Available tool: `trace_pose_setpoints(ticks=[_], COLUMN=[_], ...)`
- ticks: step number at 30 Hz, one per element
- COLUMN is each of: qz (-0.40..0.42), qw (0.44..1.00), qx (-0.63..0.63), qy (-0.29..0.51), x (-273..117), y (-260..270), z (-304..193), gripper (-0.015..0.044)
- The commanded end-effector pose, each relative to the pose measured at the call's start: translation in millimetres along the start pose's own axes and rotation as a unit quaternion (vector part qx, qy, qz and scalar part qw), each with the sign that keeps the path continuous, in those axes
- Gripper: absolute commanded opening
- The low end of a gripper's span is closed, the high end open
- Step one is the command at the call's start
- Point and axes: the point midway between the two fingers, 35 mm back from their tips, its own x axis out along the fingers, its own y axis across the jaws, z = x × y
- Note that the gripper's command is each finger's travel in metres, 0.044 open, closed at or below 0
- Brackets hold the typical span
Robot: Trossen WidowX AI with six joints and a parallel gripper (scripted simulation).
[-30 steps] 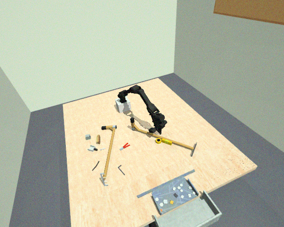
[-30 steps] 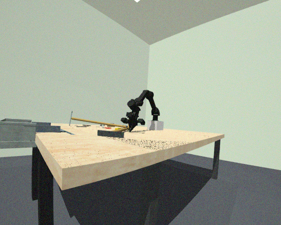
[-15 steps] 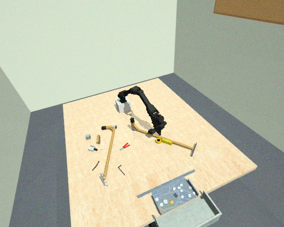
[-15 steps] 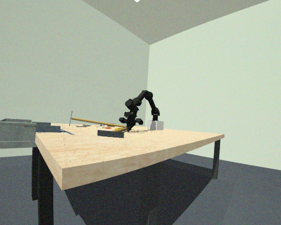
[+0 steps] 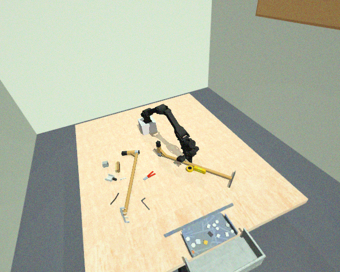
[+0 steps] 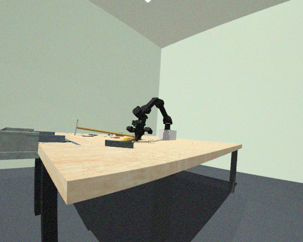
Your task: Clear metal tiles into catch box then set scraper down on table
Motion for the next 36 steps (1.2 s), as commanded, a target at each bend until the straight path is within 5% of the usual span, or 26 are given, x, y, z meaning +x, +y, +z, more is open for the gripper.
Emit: trace_pose_setpoints(ticks=[1,36], qz=[-0.002,-0.003], qw=[1.000,1.000], qx=[-0.002,-0.003], qy=[-0.004,-0.004], x=[0,4], y=[-6,-39], z=[4,14], gripper=[0.0000,0.0000])
